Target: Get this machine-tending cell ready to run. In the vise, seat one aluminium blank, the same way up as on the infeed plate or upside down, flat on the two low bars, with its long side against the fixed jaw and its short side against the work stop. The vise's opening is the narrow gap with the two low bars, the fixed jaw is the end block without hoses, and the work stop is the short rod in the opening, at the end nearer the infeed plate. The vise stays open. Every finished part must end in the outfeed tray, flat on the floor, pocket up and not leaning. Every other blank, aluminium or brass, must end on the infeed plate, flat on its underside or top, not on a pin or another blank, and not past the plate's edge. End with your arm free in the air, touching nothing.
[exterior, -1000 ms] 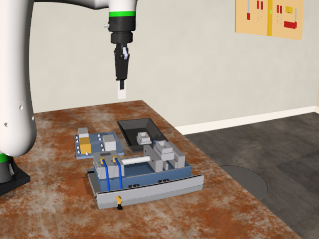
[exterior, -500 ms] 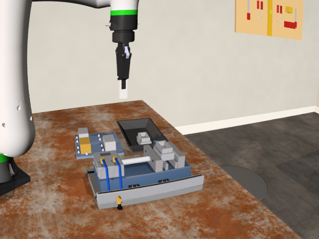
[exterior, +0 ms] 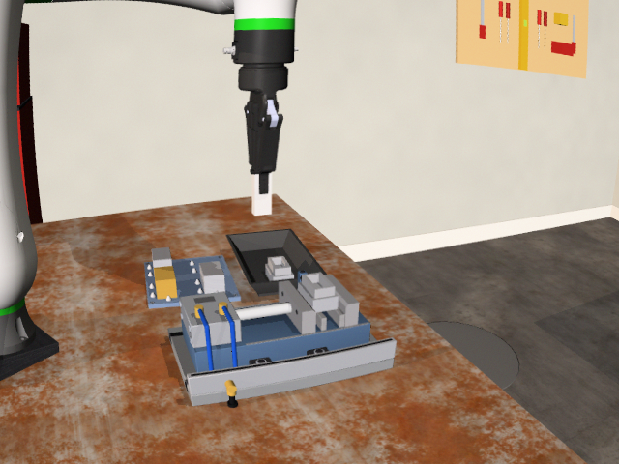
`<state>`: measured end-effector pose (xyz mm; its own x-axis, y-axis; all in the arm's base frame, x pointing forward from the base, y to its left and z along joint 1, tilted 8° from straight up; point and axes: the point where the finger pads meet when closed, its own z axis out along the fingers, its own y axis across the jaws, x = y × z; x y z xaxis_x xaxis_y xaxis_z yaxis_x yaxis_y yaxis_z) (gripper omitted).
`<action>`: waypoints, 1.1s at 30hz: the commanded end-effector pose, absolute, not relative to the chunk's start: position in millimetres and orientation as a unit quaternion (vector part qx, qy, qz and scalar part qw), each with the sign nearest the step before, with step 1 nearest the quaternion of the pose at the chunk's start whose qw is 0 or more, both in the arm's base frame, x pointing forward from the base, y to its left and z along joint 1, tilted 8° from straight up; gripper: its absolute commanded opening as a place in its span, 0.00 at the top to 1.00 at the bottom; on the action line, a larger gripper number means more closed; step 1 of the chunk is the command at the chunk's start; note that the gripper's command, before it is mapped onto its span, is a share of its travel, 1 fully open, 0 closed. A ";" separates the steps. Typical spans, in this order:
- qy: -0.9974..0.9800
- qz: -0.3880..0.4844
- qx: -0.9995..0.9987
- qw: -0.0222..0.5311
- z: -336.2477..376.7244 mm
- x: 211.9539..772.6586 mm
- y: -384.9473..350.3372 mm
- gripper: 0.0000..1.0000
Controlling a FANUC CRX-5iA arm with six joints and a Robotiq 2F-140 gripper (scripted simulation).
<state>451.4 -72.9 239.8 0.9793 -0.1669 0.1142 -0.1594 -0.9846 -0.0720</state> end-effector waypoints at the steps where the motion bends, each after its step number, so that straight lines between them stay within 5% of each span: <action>1: 0.080 -0.060 -0.994 0.034 236.2 441.9 -113.6 1.00; 13: 0.081 -0.063 -0.994 0.036 227.5 400.9 -201.4 1.00; 33: 0.081 -0.063 -0.994 0.036 227.3 400.0 -202.9 1.00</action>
